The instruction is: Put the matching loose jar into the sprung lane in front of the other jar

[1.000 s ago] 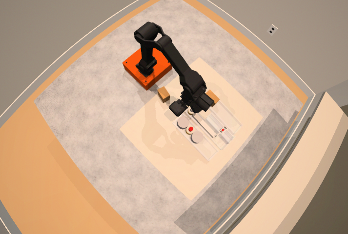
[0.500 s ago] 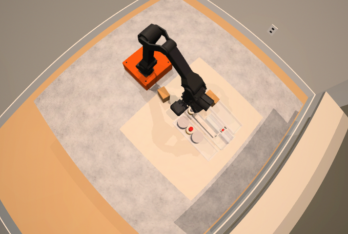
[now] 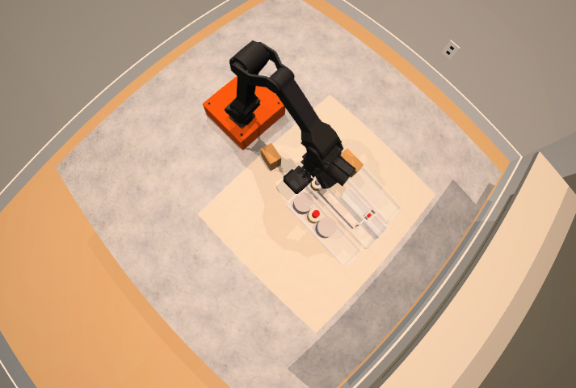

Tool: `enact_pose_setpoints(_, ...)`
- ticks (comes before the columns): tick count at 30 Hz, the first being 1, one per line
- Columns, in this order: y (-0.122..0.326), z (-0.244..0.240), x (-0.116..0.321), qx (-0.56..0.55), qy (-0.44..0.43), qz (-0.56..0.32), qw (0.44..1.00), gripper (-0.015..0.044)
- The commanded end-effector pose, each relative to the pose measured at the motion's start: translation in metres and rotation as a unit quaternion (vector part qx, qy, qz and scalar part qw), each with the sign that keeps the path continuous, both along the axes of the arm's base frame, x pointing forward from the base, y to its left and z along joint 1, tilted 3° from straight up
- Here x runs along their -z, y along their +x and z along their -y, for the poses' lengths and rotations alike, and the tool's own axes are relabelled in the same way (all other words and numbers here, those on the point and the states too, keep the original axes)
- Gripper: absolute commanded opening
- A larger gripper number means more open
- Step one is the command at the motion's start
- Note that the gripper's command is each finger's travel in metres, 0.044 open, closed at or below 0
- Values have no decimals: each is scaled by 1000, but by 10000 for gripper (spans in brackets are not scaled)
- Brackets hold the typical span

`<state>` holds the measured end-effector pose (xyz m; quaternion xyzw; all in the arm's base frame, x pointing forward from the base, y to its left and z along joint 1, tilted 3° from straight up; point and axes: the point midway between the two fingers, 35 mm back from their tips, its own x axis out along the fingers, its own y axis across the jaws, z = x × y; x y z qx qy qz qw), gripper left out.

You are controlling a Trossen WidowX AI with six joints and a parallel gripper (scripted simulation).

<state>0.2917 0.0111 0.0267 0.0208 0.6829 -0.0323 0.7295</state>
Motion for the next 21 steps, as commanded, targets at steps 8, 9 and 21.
enact_pose_setpoints(8, 6, 1, 0, 1, -1, 0, 1000, 0)
enact_pose_setpoints(9, 7, 1, 0, 1, -1, 0, 1000, 0)
enact_pose_setpoints(21, 13, 1, 0, 1, -1, 0, 1000, 0)
